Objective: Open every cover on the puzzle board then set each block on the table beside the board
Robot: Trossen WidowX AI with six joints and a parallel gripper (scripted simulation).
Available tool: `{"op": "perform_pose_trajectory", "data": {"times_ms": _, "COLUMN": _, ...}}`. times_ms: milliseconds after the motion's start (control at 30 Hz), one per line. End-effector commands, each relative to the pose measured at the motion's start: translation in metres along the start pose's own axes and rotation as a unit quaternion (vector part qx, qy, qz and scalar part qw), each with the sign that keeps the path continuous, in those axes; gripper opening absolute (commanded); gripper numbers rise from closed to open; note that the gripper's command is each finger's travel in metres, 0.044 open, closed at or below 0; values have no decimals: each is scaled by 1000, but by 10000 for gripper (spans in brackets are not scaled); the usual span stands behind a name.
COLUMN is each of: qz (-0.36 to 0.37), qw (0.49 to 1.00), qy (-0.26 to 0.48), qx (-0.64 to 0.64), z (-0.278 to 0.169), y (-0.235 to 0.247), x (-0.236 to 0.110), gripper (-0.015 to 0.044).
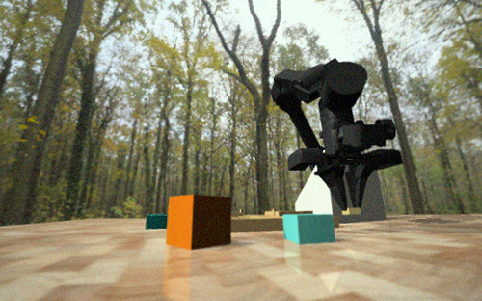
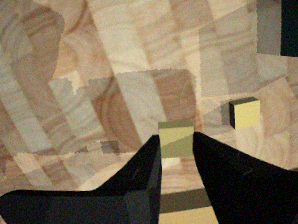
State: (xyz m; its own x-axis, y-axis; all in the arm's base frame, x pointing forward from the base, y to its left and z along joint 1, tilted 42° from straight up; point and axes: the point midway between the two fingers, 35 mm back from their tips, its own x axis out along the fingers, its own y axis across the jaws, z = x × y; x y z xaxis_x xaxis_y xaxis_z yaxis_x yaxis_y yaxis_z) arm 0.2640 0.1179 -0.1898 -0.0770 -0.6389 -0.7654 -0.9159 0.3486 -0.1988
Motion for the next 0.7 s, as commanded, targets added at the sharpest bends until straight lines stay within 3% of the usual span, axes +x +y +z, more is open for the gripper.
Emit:
{"op": "perform_pose_trajectory", "data": {"times_ms": 0, "qz": -3, "qw": 1000, "qy": 0, "qx": -3, "z": -1, "y": 0, "x": 7, "gripper": 80}}
{"op": "perform_pose_trajectory", "data": {"times_ms": 533, "qz": -3, "qw": 1000, "qy": 1, "qx": -3, "z": -3, "y": 2, "x": 30, "gripper": 80}}
{"op": "perform_pose_trajectory", "data": {"times_ms": 667, "qz": 0, "qw": 1000, "qy": 1, "qx": 0, "z": -3, "y": 2, "x": 27, "gripper": 185}}
